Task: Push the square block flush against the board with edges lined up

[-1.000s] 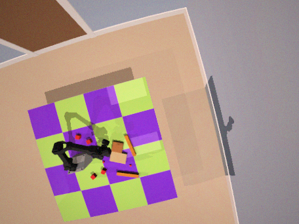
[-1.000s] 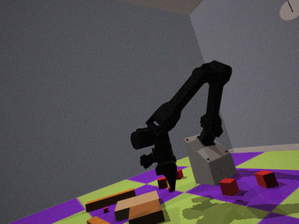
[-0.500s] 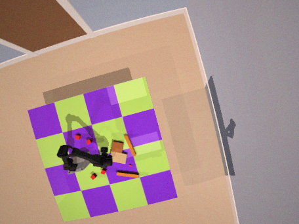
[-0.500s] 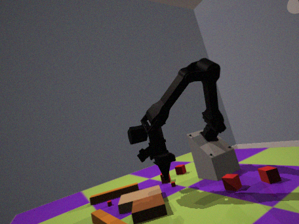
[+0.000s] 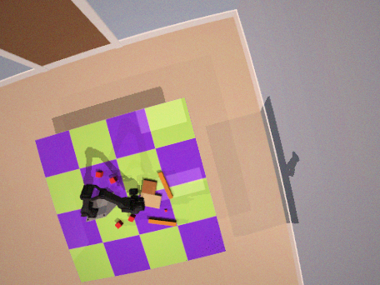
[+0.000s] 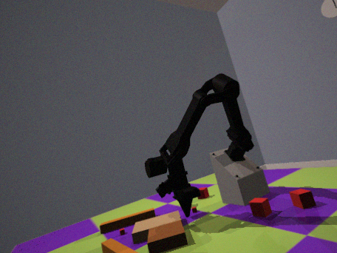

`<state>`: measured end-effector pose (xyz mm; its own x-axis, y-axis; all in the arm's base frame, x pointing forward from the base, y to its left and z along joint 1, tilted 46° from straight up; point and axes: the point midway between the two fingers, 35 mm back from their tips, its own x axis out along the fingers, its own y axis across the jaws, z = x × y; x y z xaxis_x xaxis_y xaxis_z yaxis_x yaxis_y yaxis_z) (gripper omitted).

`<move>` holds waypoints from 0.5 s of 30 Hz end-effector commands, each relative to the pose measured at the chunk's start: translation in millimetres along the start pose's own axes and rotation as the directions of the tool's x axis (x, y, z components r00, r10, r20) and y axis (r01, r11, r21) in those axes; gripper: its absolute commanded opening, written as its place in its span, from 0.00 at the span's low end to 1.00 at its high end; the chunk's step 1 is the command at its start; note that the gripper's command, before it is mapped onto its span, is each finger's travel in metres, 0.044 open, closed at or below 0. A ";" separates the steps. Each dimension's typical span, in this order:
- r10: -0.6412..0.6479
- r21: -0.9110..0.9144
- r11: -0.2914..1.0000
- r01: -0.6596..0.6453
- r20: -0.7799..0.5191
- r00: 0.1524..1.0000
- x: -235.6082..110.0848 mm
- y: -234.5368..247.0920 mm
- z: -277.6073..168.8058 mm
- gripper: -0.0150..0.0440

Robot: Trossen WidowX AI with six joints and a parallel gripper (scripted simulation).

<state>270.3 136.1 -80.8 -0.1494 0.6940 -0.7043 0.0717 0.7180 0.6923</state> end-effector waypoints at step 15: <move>0.004 0.009 1.000 -0.004 -0.004 1.000 13.7 -1.1 12.5 0.25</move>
<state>272.3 144.5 -93.2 -0.1580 0.6946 -0.7018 0.0820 0.7176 0.6917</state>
